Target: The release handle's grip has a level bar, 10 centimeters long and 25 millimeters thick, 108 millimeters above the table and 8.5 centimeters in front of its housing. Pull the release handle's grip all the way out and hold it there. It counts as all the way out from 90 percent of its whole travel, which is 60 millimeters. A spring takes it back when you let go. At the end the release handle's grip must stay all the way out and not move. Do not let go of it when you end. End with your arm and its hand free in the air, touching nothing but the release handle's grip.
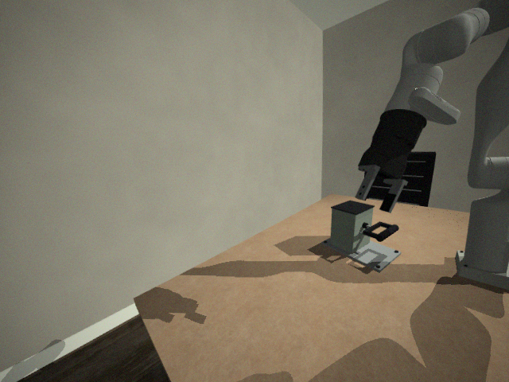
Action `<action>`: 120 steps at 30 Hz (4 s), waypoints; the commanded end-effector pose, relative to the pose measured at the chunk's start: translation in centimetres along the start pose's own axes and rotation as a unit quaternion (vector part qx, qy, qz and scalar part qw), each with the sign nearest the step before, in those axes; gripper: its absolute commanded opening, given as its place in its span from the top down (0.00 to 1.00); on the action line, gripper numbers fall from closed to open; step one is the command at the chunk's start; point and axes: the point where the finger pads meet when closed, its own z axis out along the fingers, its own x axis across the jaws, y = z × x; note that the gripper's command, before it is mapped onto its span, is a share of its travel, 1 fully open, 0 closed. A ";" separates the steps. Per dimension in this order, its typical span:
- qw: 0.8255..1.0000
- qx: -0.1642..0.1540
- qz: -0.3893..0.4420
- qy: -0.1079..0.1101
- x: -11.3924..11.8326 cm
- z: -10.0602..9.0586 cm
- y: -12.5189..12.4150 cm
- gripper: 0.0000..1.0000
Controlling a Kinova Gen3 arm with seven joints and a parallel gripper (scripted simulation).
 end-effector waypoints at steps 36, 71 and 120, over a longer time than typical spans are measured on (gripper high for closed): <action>0.996 -0.028 0.079 -0.027 -3.9 -0.6 3.7 0.00; 0.981 -0.063 0.172 -0.060 -8.5 -1.0 8.2 0.00; 0.929 -0.121 0.329 -0.118 -16.9 -2.1 15.8 0.00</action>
